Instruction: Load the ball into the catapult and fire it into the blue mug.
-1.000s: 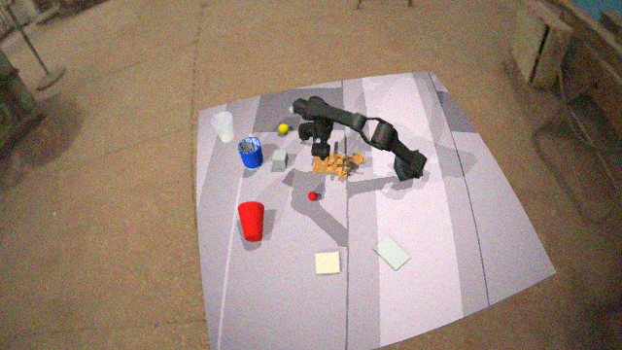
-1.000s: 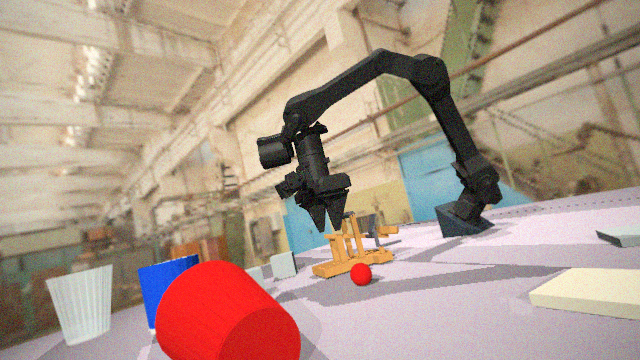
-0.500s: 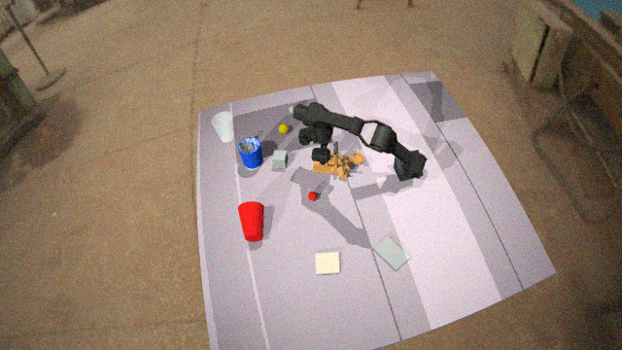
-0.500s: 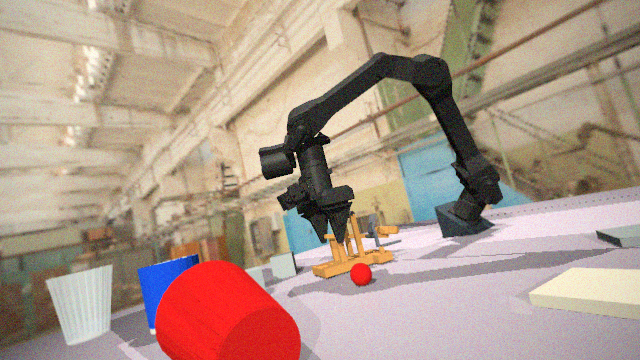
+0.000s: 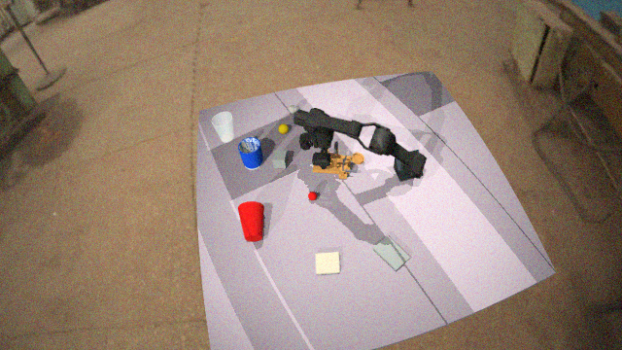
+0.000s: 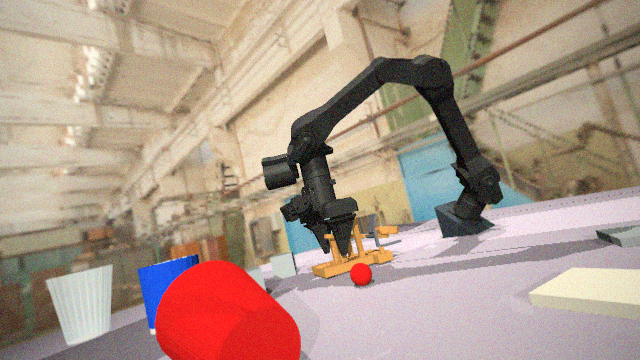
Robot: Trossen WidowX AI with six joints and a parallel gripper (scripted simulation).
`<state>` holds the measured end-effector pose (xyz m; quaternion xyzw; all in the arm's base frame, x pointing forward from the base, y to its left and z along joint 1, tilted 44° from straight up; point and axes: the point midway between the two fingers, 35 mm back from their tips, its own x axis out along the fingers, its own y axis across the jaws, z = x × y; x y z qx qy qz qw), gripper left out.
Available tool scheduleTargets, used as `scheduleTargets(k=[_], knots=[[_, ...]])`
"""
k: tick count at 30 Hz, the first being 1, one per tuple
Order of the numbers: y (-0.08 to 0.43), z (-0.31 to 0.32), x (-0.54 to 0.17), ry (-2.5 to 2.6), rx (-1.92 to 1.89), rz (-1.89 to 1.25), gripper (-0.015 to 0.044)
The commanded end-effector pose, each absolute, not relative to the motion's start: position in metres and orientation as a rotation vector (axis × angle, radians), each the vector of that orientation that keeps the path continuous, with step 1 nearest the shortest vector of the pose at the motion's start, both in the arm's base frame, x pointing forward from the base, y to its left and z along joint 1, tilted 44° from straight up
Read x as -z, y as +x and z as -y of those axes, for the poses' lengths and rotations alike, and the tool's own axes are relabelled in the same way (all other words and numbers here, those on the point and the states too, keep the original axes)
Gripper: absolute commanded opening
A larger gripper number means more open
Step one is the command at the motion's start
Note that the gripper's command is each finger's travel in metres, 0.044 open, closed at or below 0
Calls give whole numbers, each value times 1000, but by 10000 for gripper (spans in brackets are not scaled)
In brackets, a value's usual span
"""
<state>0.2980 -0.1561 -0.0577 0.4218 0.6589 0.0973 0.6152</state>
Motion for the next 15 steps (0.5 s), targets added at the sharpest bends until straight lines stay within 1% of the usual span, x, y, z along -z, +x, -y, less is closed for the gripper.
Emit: scheduleTargets(k=[1, 12, 15], knots=[[298, 156, 58, 972, -224, -1518, 414], [298, 156, 58, 972, -224, -1518, 125], [298, 156, 58, 972, -224, -1518, 105]])
